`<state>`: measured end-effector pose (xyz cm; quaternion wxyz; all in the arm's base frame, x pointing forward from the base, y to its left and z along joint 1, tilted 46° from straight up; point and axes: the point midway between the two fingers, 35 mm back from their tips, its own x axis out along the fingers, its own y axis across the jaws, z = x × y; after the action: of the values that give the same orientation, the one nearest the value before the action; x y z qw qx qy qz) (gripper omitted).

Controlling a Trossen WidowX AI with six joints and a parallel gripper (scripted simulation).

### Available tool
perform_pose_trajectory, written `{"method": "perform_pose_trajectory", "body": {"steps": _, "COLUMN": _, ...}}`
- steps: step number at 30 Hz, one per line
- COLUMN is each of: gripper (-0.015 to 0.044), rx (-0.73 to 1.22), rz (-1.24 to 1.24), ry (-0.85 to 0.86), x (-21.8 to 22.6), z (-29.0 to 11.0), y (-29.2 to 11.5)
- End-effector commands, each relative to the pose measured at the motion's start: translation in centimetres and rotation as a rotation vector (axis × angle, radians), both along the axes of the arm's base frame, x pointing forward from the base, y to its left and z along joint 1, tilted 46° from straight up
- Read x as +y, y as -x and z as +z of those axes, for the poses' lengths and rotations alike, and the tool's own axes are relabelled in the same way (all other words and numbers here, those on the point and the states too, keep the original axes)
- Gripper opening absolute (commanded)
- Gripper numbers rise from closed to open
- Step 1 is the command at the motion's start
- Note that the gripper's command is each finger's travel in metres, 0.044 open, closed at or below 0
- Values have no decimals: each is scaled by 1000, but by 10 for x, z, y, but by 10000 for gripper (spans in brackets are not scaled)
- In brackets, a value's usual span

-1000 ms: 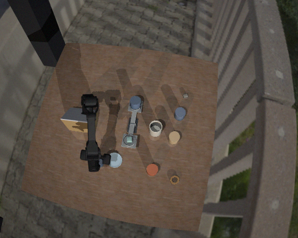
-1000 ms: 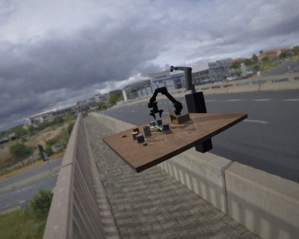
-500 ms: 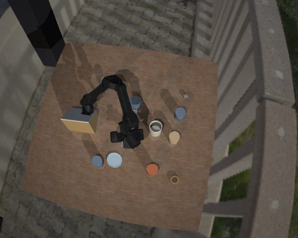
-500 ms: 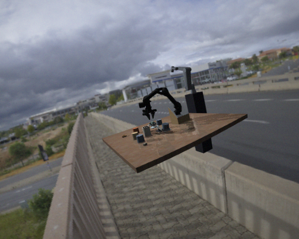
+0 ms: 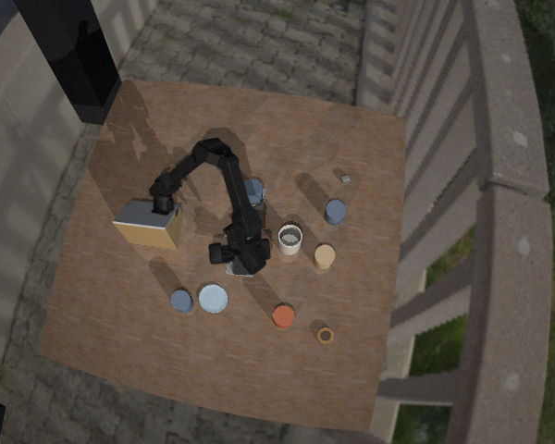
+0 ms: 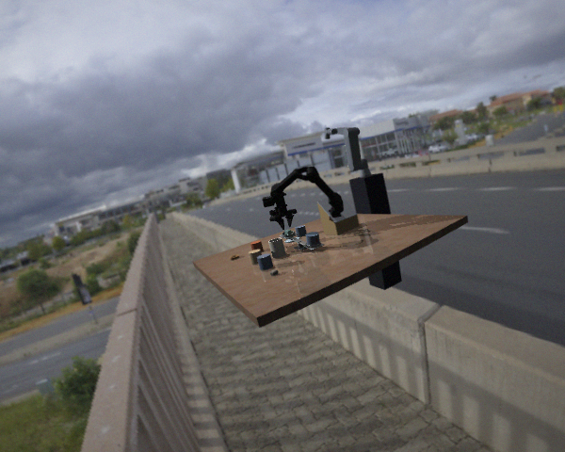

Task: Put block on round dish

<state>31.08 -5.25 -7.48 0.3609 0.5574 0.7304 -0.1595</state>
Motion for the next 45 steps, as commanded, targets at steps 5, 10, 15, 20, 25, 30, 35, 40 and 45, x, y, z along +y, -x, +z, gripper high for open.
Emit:
{"method": "perform_pose_trajectory", "body": {"steps": 5, "gripper": 260, "rx": 4, "rz": -6, "ry": -4, "x": 9, "z": -9, "y": 2}}
{"method": "perform_pose_trajectory", "body": {"steps": 10, "gripper": 260, "rx": 4, "rz": -6, "ry": -4, "x": 15, "z": -15, "y": 3}}
{"method": "perform_pose_trajectory", "body": {"steps": 15, "gripper": 260, "rx": 4, "rz": -6, "ry": -4, "x": 21, "z": -20, "y": 4}}
{"method": "perform_pose_trajectory", "body": {"steps": 20, "gripper": 260, "rx": 4, "rz": -6, "ry": -5, "x": 24, "z": -24, "y": 5}}
{"method": "perform_pose_trajectory", "body": {"steps": 25, "gripper": 148, "rx": 4, "rz": -6, "ry": -5, "x": 24, "z": -24, "y": 5}}
{"method": "perform_pose_trajectory", "body": {"steps": 30, "gripper": 115, "rx": 4, "rz": -6, "ry": -5, "x": 24, "z": -24, "y": 5}}
{"method": "perform_pose_trajectory", "body": {"steps": 35, "gripper": 3, "rx": 4, "rz": -6, "ry": -4, "x": 18, "z": -18, "y": 2}}
{"method": "perform_pose_trajectory", "body": {"steps": 40, "gripper": 0, "rx": 4, "rz": -7, "ry": -1, "x": -5, "z": 3, "y": -4}}
{"method": "perform_pose_trajectory", "body": {"steps": 45, "gripper": 0, "rx": 3, "rz": -8, "ry": 0, "x": -28, "z": 26, "y": -6}}
